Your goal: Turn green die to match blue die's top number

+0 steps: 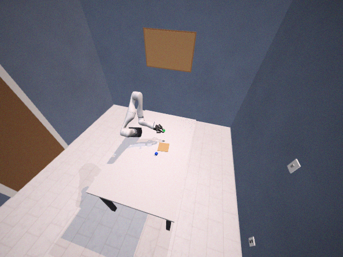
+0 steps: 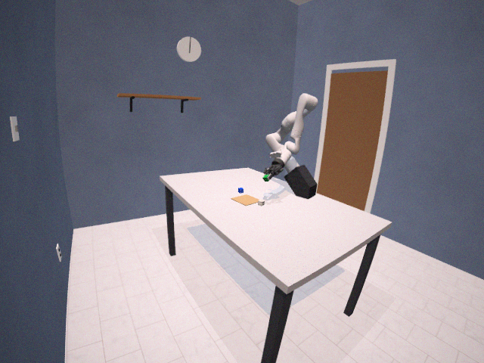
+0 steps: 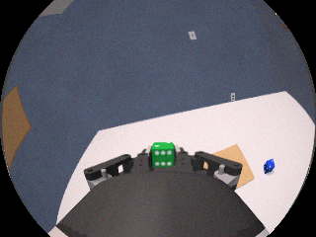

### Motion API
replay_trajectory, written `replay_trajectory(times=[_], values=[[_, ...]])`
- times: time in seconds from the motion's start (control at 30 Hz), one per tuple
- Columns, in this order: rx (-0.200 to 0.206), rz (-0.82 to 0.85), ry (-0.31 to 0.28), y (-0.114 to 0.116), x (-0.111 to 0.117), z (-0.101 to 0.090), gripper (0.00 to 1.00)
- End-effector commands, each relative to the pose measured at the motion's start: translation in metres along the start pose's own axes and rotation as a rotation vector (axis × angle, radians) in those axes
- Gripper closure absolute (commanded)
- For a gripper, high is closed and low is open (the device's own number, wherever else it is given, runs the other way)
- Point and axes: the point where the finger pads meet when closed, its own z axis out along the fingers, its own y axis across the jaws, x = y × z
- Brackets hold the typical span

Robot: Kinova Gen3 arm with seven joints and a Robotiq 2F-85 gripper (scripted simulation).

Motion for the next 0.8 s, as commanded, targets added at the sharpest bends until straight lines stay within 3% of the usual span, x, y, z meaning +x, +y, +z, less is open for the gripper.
replay_trajectory(times=[0.0,0.3,0.77], values=[[-0.076,-0.038,0.009,0.041,-0.008,0.017,0.74],[-0.176,-0.105,0.051,0.101,-0.008,0.037,0.74],[-0.23,-0.158,0.072,0.138,-0.01,0.044,0.74]])
